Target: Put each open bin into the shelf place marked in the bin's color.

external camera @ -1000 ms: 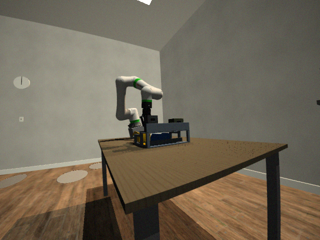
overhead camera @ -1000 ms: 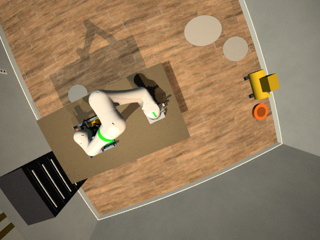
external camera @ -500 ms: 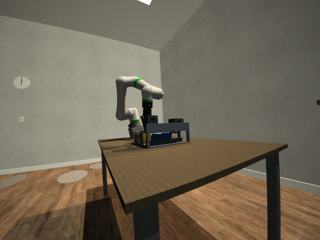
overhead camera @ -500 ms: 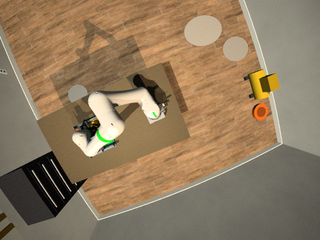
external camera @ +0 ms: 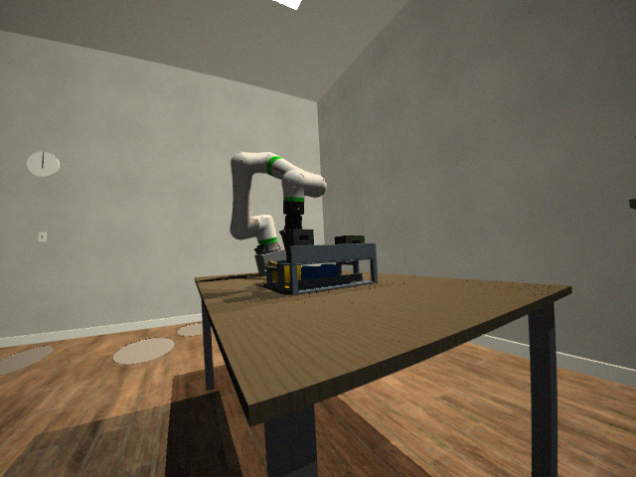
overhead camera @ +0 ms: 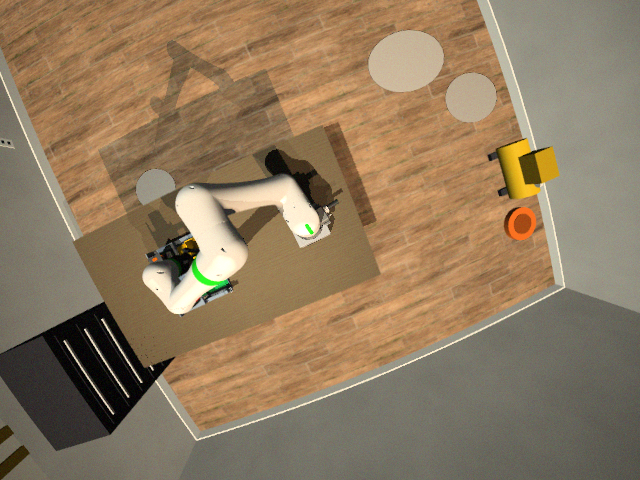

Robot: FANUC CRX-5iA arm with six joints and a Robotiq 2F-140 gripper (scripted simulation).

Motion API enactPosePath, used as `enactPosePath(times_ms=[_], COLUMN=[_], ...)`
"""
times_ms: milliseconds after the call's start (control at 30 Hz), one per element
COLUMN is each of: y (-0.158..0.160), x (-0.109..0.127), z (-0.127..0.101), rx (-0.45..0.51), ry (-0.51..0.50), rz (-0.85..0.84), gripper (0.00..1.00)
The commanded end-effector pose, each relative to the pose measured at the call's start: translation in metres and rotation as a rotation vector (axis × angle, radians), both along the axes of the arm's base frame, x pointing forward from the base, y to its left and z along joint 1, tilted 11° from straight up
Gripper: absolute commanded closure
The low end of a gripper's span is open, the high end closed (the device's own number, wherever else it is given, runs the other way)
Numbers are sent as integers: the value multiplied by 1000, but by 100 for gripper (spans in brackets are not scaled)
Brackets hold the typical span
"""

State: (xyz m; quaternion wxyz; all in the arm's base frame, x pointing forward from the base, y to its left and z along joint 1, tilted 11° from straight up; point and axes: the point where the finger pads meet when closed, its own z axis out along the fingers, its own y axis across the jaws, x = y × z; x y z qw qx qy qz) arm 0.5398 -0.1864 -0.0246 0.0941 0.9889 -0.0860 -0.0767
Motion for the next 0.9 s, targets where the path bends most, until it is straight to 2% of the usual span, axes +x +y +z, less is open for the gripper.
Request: enactPosePath(times_ms=[0,867], y=[0,-1], x=[2,7], z=[0,0], rx=[0,0], ry=[0,0], rz=[0,0], gripper=[100,100])
